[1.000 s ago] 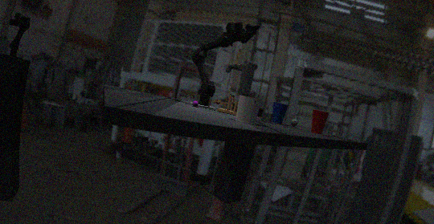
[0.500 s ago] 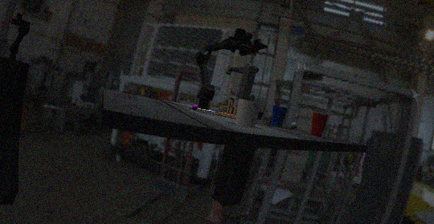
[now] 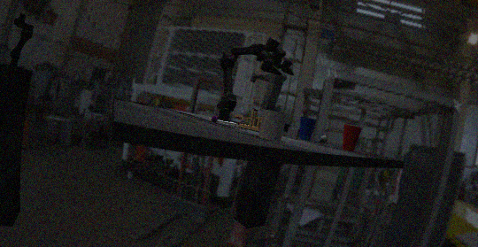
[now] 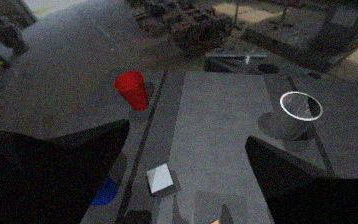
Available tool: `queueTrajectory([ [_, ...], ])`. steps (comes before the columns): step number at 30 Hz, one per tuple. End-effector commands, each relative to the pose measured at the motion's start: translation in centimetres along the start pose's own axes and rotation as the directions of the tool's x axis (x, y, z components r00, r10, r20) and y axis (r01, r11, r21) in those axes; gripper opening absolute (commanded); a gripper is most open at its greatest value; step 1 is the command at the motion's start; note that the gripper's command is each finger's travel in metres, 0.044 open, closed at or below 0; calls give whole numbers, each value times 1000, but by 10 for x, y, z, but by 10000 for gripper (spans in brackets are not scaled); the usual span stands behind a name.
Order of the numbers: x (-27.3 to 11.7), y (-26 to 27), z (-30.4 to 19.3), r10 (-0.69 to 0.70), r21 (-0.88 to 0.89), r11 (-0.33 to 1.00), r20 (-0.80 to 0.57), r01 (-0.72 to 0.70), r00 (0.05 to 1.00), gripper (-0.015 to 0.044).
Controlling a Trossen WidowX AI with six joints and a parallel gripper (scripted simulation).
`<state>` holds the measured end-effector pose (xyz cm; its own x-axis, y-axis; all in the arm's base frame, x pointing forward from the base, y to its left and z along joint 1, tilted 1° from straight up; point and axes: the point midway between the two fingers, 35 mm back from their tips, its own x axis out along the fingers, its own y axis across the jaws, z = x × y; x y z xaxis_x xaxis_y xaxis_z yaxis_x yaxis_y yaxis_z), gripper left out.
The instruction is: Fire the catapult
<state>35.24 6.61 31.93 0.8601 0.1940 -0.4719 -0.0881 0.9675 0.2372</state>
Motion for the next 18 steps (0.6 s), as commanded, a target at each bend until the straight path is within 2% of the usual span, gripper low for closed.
queueTrajectory([
  [1,9,-7,-14,-36,-67,997,-88,30,995,440],
  [9,23,-22,-54,-106,-212,976,-304,41,947,440],
  [18,28,-38,-97,-174,-352,936,-529,-28,831,440],
])
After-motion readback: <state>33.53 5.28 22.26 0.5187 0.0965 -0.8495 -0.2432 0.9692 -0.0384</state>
